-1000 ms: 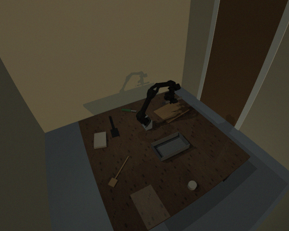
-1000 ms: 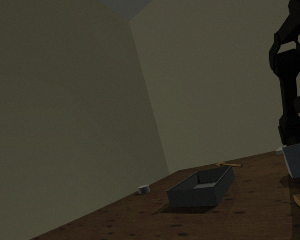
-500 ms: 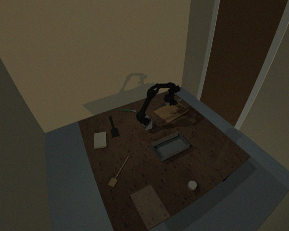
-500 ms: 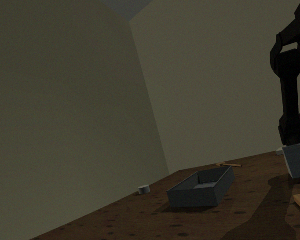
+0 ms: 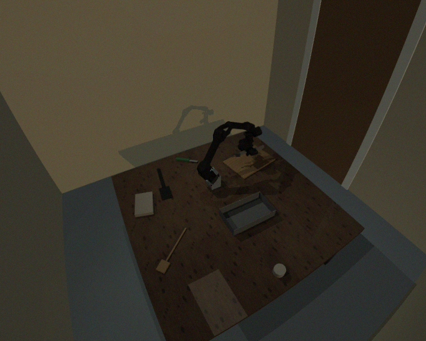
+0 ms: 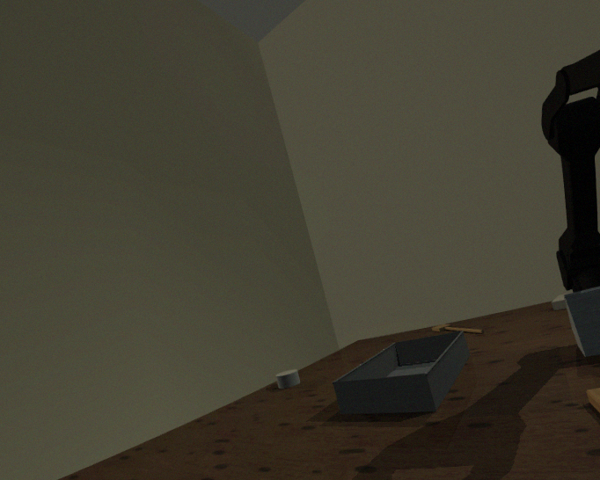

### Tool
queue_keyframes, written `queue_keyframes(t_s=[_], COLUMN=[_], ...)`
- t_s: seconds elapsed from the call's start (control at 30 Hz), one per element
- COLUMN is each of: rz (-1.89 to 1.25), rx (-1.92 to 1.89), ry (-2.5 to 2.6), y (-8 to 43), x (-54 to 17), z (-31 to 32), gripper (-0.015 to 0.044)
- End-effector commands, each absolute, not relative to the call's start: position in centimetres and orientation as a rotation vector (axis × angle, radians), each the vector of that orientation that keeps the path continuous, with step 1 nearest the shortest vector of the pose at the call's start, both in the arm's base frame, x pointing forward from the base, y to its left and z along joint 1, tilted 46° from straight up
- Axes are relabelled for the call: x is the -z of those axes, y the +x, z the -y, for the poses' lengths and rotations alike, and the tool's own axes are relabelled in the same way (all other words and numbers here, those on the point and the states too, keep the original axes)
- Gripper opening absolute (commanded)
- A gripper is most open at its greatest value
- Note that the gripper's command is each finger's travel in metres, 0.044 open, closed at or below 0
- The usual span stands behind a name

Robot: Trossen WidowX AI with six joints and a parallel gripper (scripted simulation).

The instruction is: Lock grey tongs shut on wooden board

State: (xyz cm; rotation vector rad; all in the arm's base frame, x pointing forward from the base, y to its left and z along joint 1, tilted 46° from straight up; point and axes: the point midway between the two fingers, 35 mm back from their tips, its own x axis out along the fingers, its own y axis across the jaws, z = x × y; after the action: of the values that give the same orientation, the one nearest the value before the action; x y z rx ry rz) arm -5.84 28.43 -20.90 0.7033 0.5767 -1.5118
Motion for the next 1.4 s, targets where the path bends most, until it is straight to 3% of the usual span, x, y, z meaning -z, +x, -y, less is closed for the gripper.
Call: queue_keyframes(t_s=[0.0,0.67,1.37], rz=[-0.574,-0.574,-0.575], rx=[1.518,1.518,1.512], ry=[0.706,0.706,0.701], y=[-5.9,-5.8,-5.8], x=[21.4,22.8,22.7], z=[-27.8,-25.9,-26.0], gripper=[-0.0150,-0.0150,0.0401])
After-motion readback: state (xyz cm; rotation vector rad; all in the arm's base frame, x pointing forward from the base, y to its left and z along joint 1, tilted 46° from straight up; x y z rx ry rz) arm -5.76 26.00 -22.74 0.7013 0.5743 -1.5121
